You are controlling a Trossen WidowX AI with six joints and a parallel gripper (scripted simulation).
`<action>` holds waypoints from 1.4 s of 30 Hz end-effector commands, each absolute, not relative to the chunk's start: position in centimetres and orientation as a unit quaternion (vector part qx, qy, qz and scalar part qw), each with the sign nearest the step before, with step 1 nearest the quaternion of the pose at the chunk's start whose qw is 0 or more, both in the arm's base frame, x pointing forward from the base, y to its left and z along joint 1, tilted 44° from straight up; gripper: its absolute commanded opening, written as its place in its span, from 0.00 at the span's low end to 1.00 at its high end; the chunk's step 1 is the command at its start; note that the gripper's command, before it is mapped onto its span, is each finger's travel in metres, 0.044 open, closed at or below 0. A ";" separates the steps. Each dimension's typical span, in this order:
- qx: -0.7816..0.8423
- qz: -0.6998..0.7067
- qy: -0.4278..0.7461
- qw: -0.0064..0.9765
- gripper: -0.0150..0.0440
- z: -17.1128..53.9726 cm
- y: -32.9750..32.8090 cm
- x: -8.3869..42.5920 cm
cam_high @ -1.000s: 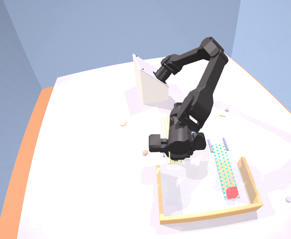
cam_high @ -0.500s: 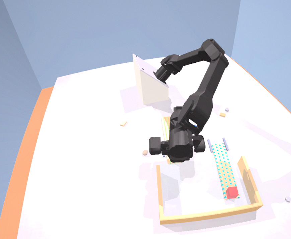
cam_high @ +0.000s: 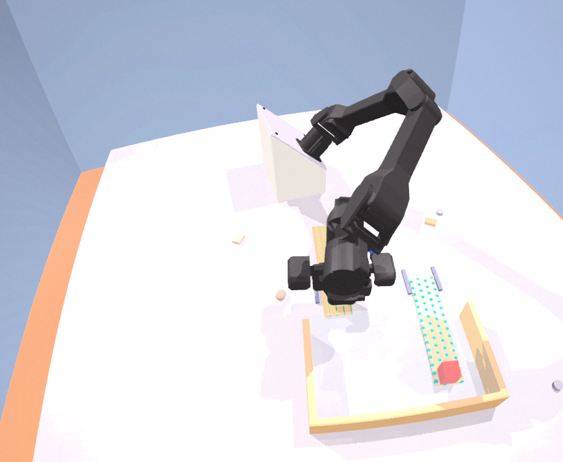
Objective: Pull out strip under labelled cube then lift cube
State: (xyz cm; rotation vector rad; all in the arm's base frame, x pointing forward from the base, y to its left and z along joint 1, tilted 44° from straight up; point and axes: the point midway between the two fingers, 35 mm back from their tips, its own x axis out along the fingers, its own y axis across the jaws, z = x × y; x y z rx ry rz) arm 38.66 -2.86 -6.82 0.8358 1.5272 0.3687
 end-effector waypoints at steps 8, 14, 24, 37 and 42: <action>0.367 0.157 0.664 0.633 0.25 -4.4 -4.6 34.5; 0.367 0.157 0.664 0.632 0.25 -4.0 -4.6 33.3; 0.368 0.157 0.664 0.632 0.25 -3.9 -4.0 30.0; 0.367 0.156 0.665 0.632 0.25 -1.3 -6.5 29.7; 0.367 0.156 0.665 0.632 0.25 -1.3 -6.5 29.7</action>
